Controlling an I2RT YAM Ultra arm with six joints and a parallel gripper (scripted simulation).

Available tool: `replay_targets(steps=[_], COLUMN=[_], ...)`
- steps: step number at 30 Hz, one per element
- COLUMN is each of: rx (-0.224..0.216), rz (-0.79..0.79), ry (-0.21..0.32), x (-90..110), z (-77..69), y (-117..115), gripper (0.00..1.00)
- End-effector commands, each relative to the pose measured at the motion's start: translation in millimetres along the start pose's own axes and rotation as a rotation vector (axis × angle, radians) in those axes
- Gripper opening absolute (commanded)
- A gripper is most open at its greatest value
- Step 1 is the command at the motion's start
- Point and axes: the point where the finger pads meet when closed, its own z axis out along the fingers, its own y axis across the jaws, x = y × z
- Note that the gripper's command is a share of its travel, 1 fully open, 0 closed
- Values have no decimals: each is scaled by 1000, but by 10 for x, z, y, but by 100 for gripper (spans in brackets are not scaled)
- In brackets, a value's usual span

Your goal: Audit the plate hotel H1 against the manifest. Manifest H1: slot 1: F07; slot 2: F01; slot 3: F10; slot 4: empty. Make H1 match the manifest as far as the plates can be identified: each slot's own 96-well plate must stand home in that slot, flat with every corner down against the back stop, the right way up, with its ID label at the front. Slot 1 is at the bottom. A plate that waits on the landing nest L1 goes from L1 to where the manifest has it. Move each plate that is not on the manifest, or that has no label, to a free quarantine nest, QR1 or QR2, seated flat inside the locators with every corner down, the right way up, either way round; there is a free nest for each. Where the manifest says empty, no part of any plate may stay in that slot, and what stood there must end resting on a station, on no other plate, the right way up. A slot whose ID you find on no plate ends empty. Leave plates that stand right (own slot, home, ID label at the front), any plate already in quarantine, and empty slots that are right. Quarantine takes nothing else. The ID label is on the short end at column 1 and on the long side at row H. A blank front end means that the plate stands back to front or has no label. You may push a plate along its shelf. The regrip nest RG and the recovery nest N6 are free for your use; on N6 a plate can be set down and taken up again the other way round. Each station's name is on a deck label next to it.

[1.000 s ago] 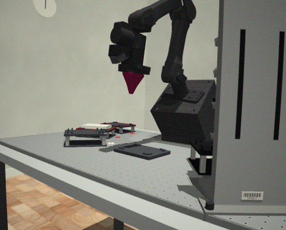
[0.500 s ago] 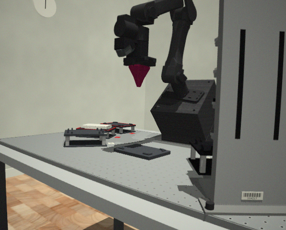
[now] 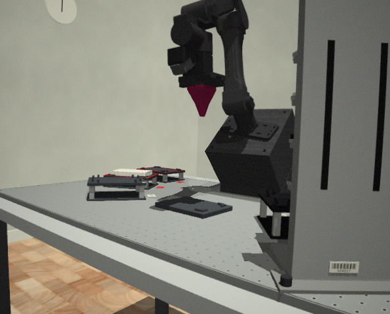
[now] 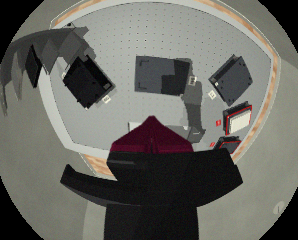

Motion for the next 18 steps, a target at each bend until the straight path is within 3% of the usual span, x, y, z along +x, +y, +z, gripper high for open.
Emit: replay_targets(steps=[1, 6, 18], rx=[45, 37, -10], rz=[61, 40, -84], ry=[-26, -50, -197], x=[-68, -85, -134], z=[-38, -33, -14], y=[3, 101, 499], gripper=[0, 0, 0])
